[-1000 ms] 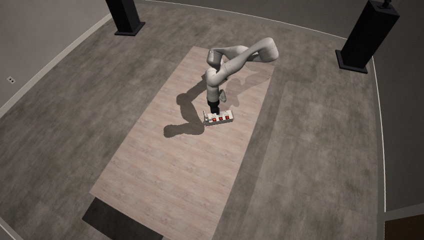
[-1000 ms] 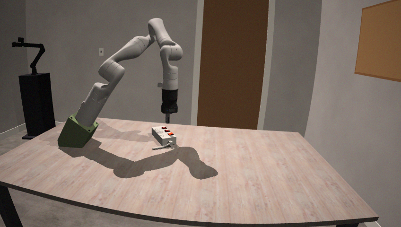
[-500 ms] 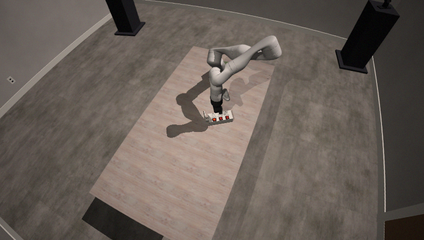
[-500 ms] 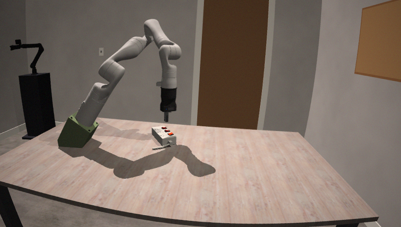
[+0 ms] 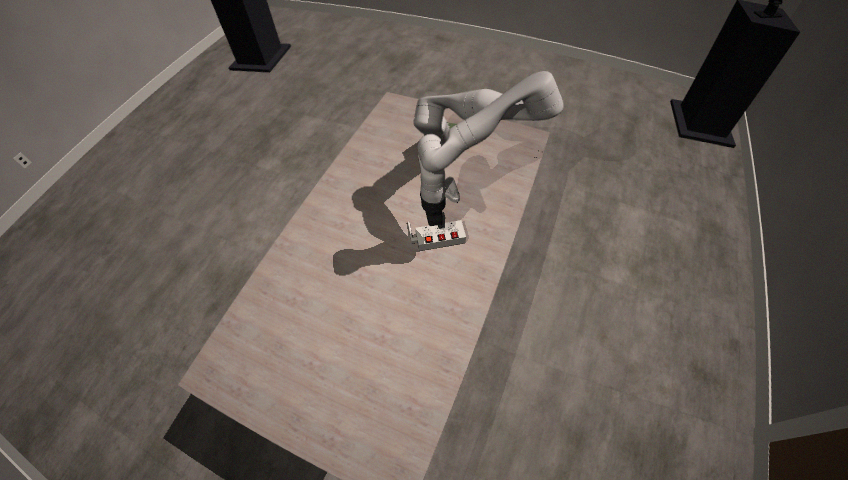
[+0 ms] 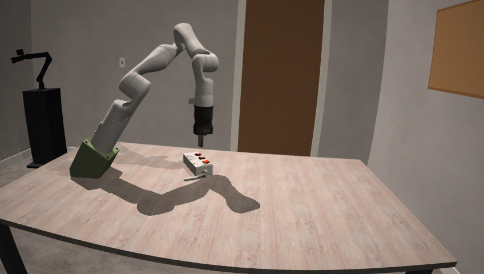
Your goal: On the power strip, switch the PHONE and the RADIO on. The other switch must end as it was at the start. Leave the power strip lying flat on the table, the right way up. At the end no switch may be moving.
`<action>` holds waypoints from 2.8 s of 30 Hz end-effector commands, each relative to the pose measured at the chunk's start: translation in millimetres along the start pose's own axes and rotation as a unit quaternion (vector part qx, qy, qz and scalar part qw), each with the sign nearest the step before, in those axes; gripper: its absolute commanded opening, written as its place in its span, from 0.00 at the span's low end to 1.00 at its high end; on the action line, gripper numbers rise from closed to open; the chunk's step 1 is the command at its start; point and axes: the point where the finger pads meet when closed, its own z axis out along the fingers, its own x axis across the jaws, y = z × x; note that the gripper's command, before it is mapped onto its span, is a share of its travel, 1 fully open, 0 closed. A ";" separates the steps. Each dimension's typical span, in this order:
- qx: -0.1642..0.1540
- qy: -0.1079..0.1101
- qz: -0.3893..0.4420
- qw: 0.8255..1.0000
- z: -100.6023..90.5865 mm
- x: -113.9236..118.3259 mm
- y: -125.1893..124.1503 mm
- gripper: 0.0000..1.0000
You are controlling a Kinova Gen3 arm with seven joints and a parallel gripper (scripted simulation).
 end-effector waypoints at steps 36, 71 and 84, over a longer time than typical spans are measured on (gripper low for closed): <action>0.000 0.000 0.000 1.000 18.0 0.4 -0.1 0.00; 0.000 0.000 0.000 1.000 43.4 0.7 -0.3 0.00; 0.000 0.000 0.000 1.000 43.4 0.7 -0.3 0.00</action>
